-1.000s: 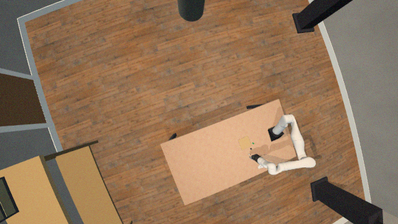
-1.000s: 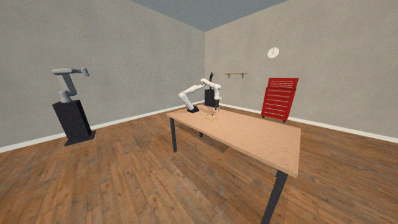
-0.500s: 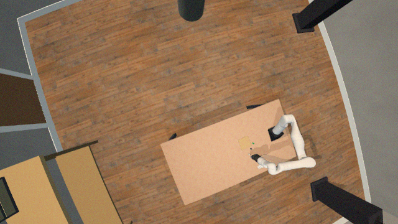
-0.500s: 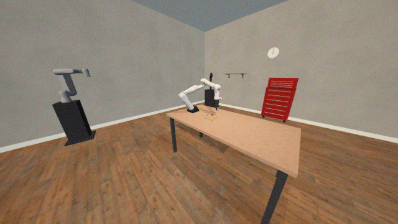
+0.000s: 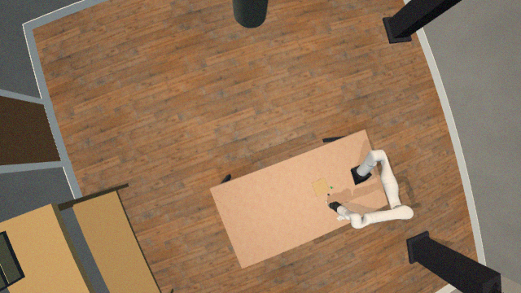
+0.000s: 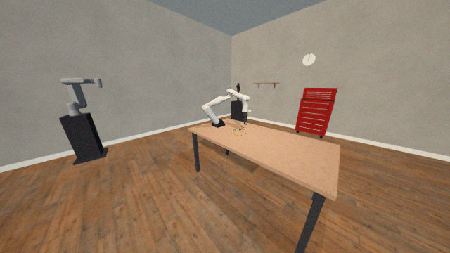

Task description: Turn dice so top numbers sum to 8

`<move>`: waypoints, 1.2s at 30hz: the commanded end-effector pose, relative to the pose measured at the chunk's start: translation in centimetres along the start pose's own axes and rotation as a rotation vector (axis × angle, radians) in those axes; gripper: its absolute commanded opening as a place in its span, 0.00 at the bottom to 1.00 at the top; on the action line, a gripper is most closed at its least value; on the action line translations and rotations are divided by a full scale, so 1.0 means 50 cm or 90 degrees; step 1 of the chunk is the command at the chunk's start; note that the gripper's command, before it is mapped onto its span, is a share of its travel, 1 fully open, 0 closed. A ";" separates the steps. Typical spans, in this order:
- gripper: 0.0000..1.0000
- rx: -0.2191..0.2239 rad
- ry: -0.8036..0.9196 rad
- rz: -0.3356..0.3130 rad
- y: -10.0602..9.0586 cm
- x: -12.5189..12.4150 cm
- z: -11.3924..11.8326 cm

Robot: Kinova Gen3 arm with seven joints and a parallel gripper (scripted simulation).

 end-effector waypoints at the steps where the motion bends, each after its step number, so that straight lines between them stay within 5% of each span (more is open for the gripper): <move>1: 0.64 0.002 0.008 0.002 -0.001 -0.002 -0.001; 36: 0.64 0.002 0.008 0.002 0.025 -0.002 -0.001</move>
Point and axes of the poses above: the point where the finger pads meet when closed, its own y axis out along the fingers, its own z axis across the jaws, x = y × z, the point moved 9 cm from there along -y, back along the fingers, and after that the axes turned 7 degrees about -y, right-handed, at the moved point
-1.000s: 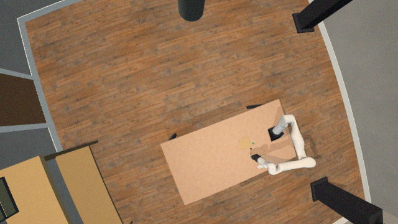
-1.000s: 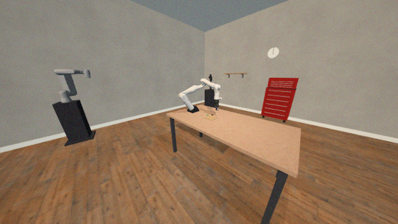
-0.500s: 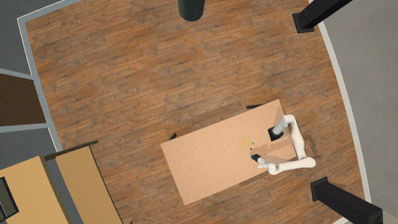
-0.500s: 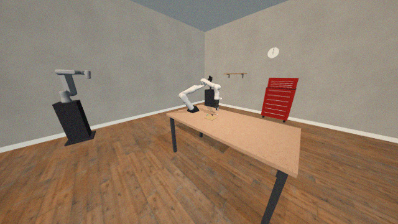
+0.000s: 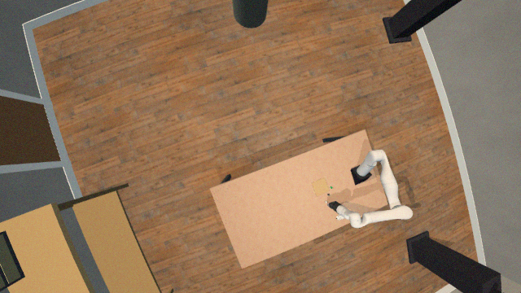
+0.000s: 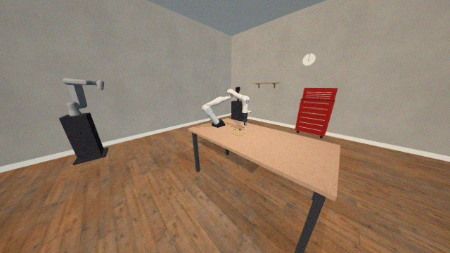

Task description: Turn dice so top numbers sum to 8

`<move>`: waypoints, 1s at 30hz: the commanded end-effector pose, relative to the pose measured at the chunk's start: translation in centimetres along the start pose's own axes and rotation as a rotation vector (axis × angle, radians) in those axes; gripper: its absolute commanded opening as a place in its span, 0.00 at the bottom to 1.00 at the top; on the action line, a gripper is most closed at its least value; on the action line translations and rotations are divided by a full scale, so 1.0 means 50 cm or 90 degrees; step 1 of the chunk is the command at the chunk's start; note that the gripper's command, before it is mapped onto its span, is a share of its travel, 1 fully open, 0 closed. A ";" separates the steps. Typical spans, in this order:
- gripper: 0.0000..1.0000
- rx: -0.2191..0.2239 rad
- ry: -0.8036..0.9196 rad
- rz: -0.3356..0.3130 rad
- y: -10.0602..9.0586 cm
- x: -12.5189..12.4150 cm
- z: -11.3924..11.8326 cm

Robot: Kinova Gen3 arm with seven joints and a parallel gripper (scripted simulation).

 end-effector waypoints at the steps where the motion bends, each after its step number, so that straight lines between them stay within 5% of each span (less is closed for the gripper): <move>1: 0.64 0.003 0.003 0.001 0.012 0.000 0.002; 30: 0.64 0.003 0.003 0.001 0.080 -0.001 0.002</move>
Point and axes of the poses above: the point where the finger pads meet when closed, its own y axis out along the fingers, its own z axis across the jaws, x = y × z, the point moved 9 cm from there along -y, back along the fingers, and after that the axes turned 7 degrees about -y, right-handed, at the moved point
